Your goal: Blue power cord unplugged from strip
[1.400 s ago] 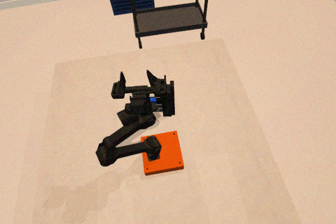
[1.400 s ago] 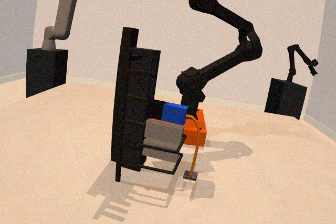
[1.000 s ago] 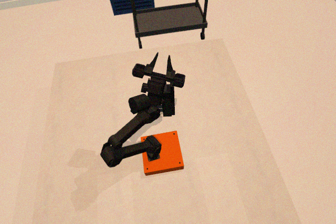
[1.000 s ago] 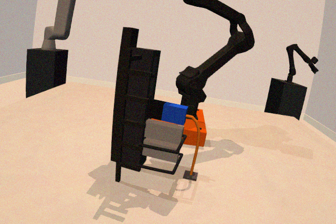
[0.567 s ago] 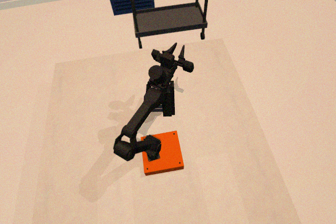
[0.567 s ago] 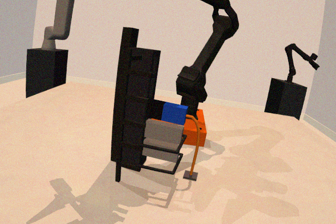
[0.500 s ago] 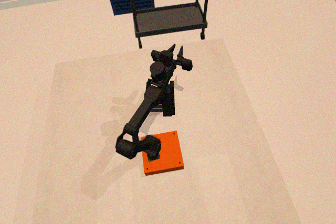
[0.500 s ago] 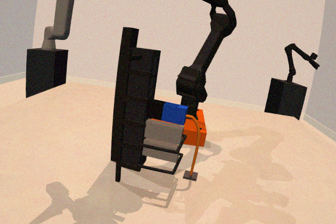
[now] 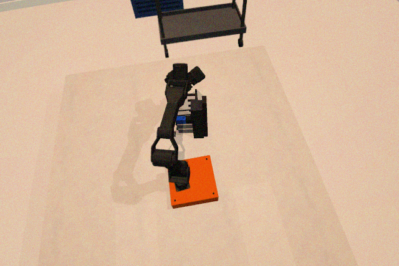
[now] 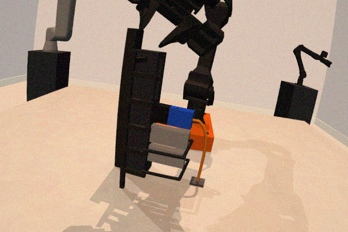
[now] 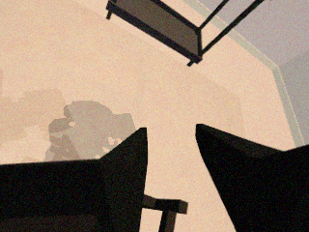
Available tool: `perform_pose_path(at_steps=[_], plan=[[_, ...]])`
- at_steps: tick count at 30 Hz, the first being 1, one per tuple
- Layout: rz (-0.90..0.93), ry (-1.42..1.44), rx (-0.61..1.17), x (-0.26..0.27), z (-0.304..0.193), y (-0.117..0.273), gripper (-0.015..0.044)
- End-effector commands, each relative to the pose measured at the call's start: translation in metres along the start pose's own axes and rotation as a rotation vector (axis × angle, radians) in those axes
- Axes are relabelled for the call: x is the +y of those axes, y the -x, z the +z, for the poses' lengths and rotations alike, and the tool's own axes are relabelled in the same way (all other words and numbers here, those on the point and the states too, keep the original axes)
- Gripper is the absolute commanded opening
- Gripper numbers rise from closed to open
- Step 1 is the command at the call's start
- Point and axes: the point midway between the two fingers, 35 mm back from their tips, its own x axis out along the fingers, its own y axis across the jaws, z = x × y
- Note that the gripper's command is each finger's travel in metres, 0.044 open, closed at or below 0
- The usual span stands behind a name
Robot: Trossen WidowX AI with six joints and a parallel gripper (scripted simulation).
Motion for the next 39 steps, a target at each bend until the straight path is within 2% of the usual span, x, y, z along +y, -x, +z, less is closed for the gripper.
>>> perform_pose_path(at_steps=[1, 6, 12, 39], plan=[[0.21, 0.233, 0.124, 0.051, -0.013, -0.012, 0.016], [0.491, 0.534, 0.251, 0.106, -0.038, -0.009, 0.016], [0.872, 0.9, 0.34, 0.157, -0.067, 0.016, 0.016], [0.883, 0.911, 0.344, 0.135, -0.085, 0.014, 0.016]])
